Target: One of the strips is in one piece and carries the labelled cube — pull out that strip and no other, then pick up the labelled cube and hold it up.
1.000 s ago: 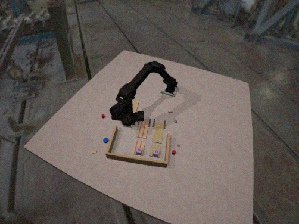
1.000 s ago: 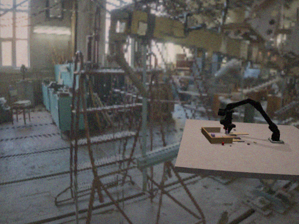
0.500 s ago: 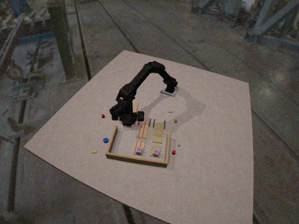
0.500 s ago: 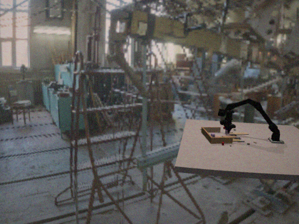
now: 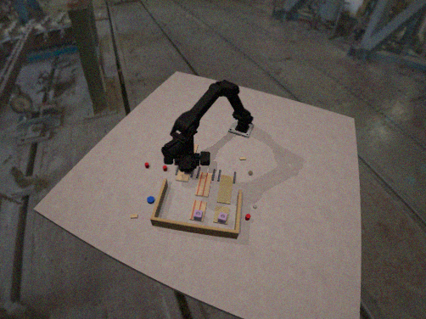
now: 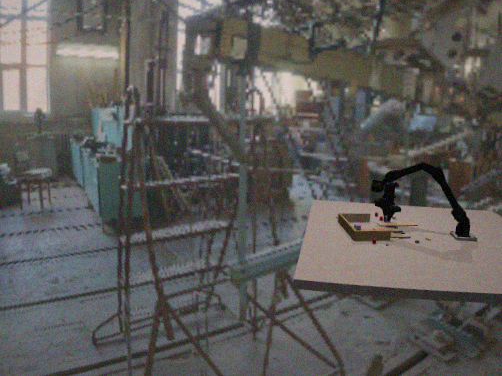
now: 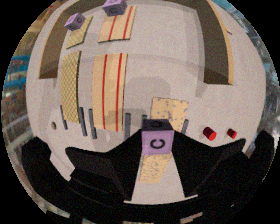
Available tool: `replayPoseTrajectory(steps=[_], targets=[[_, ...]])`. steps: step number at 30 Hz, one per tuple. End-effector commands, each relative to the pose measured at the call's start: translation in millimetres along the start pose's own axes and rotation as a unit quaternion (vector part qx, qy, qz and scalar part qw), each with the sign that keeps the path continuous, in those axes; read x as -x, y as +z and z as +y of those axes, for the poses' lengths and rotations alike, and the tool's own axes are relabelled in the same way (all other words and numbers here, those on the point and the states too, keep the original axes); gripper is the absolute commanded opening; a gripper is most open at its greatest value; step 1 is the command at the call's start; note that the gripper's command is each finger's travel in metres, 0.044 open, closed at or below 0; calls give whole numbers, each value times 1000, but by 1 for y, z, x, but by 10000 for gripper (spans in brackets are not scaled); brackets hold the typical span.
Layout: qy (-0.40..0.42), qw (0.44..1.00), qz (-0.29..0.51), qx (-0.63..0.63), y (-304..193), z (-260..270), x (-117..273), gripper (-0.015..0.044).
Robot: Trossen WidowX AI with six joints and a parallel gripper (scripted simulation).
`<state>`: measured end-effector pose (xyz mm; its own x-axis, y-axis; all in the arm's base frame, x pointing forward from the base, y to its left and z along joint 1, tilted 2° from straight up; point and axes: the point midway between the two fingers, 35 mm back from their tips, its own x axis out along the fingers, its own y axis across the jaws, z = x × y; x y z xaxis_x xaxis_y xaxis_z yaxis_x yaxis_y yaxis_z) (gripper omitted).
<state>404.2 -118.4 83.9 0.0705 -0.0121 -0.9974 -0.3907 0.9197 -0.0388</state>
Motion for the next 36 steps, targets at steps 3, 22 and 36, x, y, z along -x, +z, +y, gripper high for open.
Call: replayPoseTrajectory(steps=[3,22,36], targets=[[-3,1000,0,-1,-20,16,18,0],[-2,1000,2,-1,-58,47,24,0],[-1,1000,3,-1,-93,77,20,0]])
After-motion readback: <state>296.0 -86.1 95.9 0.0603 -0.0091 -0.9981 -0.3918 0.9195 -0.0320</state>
